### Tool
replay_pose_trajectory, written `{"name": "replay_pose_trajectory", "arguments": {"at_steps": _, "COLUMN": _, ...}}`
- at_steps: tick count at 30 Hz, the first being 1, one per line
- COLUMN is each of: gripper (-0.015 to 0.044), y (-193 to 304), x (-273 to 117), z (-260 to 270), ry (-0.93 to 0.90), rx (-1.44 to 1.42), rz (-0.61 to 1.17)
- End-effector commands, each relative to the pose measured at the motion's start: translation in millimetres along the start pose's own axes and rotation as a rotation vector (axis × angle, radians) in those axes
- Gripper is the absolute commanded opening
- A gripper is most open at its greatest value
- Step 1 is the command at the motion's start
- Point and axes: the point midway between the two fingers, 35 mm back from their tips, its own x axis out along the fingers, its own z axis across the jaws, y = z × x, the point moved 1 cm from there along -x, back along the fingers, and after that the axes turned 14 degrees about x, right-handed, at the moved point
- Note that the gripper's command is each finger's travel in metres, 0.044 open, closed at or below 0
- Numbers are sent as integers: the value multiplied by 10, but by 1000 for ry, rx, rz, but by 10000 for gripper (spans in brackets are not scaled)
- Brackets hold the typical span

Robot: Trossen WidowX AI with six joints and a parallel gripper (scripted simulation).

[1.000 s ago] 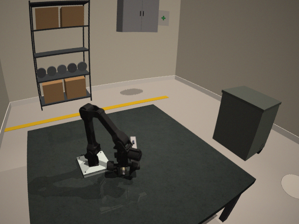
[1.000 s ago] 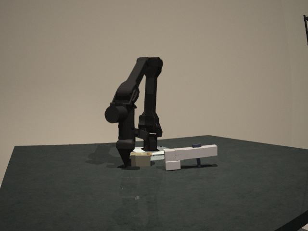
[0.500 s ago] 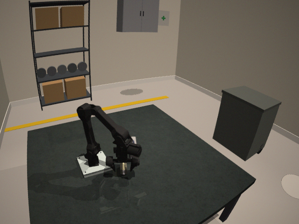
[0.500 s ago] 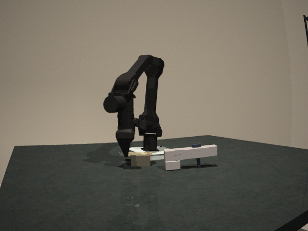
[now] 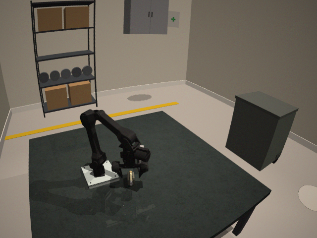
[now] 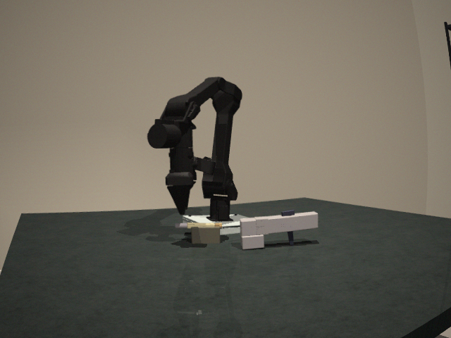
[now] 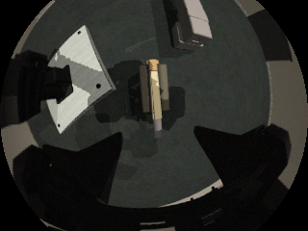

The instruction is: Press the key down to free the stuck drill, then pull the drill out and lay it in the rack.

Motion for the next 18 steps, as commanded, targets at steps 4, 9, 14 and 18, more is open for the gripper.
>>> {"name": "replay_pose_trajectory", "arguments": {"at_steps": 4, "gripper": 440, "y": 449, "x": -287, "z": -84, "ry": 210, "rx": 239, "rz": -129}}
{"name": "replay_pose_trajectory", "arguments": {"at_steps": 9, "gripper": 440, "y": 860, "x": -604, "z": -53, "ry": 425, "rx": 412, "rz": -193}}
{"name": "replay_pose_trajectory", "arguments": {"at_steps": 14, "gripper": 440, "y": 1261, "x": -978, "z": 102, "ry": 658, "rx": 550, "rz": -206}}
{"name": "replay_pose_trajectory", "arguments": {"at_steps": 18, "gripper": 440, "y": 1571, "x": -1278, "z": 342, "ry": 827, "rx": 646, "rz": -184}}
